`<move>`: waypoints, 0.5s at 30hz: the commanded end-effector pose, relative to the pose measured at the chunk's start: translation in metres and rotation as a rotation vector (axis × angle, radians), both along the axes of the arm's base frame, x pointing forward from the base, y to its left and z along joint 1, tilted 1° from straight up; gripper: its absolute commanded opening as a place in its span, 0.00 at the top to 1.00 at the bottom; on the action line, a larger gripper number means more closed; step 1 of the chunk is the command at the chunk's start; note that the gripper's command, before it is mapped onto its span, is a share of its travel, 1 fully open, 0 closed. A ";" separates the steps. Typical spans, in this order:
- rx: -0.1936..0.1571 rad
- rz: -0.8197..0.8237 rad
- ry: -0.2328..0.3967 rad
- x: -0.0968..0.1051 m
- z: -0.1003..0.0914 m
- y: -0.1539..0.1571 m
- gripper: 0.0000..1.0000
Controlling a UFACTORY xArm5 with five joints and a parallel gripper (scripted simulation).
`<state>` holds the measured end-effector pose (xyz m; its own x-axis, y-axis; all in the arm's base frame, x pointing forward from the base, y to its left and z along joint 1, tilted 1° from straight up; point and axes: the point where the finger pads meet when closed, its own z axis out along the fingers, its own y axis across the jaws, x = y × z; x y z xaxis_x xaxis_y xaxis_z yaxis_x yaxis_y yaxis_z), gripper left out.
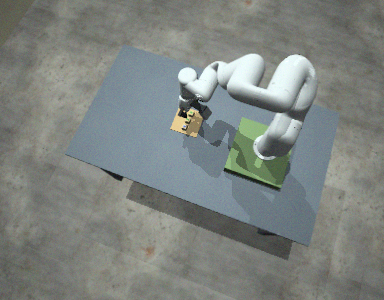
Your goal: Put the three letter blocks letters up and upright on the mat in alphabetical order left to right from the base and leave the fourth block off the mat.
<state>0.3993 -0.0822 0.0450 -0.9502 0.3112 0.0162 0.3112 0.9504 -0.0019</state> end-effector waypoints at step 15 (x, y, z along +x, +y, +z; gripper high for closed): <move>-0.007 -0.486 -0.002 0.000 0.000 -0.006 0.00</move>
<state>0.3981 -0.0868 0.0440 -0.7713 0.6363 0.0145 0.6363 0.7714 -0.0075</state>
